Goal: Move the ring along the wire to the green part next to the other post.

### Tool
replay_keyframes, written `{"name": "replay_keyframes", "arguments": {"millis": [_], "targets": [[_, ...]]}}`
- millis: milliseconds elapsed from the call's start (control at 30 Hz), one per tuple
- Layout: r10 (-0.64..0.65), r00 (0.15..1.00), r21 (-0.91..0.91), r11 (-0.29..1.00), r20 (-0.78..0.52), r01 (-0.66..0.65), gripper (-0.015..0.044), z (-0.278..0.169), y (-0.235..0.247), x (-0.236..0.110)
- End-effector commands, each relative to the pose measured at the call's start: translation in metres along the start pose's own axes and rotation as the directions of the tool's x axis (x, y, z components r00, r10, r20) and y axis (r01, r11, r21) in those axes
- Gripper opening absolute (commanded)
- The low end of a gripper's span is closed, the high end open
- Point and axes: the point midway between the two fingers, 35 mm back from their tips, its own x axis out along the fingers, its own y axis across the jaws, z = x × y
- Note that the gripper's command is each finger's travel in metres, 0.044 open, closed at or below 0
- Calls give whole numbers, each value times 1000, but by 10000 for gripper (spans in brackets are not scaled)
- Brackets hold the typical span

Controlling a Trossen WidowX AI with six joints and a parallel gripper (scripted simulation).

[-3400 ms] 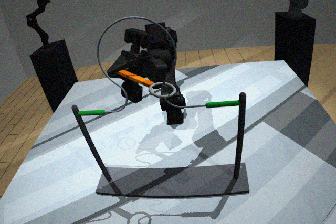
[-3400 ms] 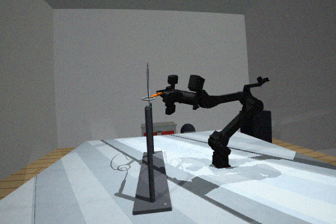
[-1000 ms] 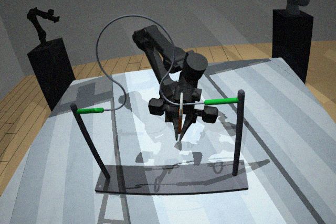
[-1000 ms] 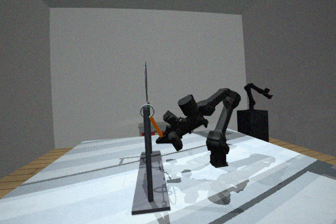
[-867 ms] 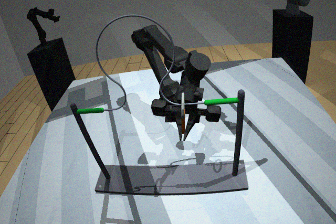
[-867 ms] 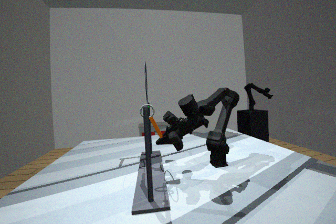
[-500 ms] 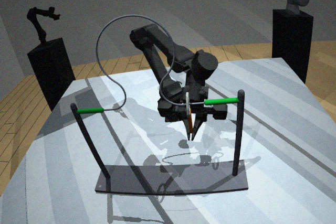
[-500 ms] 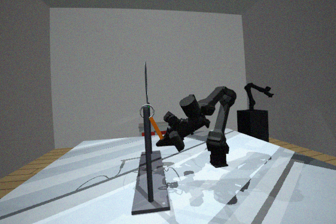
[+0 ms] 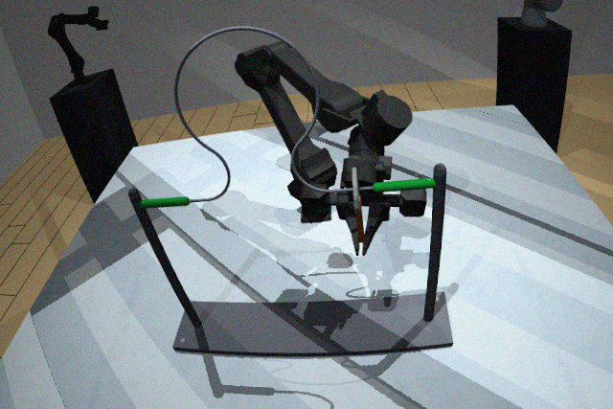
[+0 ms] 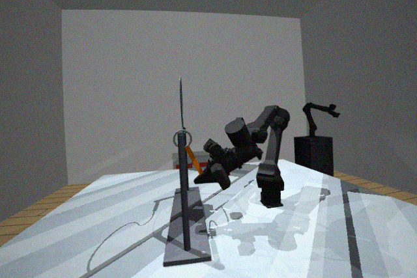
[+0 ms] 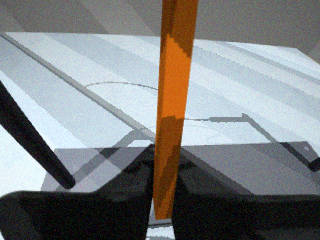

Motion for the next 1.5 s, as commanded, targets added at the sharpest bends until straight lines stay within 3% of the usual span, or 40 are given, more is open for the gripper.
{"name": "replay_keyframes", "arguments": {"millis": [0, 1467], "targets": [[-2, 1000, 6, 1000, 4, 2, -150, 3, 5, 0], [-6, 1000, 8, 1000, 12, 6, -150, -3, 42, -1]]}}
